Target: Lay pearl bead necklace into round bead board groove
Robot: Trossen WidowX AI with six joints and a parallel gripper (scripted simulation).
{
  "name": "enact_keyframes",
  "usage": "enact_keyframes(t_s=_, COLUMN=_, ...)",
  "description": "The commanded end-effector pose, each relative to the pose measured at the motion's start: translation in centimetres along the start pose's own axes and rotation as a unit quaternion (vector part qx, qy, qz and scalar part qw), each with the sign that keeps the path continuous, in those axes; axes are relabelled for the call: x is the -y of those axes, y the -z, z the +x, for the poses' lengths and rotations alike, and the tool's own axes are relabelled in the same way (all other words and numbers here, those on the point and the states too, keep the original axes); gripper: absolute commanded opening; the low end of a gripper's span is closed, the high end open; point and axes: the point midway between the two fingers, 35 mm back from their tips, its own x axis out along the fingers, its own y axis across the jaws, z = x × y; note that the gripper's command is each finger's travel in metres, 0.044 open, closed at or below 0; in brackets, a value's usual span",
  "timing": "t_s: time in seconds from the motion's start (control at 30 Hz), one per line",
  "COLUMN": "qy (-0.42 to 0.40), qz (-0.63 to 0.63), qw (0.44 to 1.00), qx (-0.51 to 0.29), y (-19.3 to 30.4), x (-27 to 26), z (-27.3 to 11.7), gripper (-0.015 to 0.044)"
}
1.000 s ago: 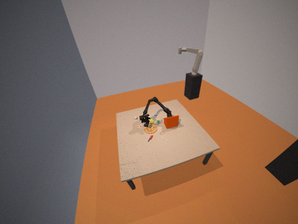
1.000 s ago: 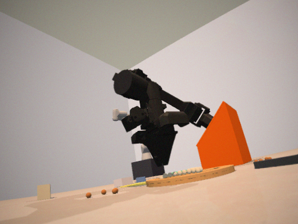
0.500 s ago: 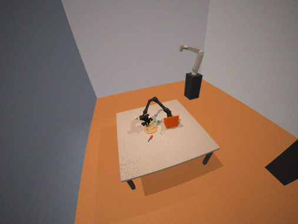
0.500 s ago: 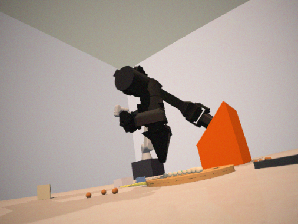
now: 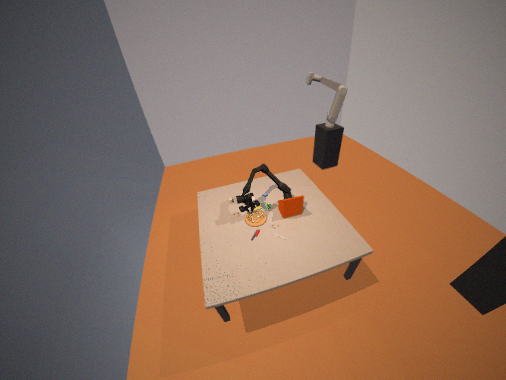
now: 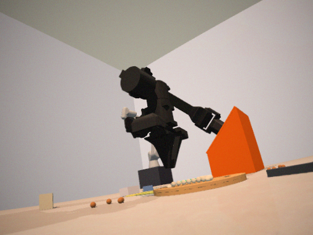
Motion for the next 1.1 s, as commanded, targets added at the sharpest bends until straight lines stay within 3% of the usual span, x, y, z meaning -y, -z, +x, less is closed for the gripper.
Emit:
enact_keyframes(t_s=0.0, qy=0.001, qz=0.004, qw=1.0, qx=-0.001, y=0.0, x=0.1, z=1.2, gripper=0.012)
enact_keyframes(t_s=1.07, qy=0.002, qz=0.004, qw=1.0, qx=-0.001, y=0.0, x=0.1, z=3.7, gripper=0.012)
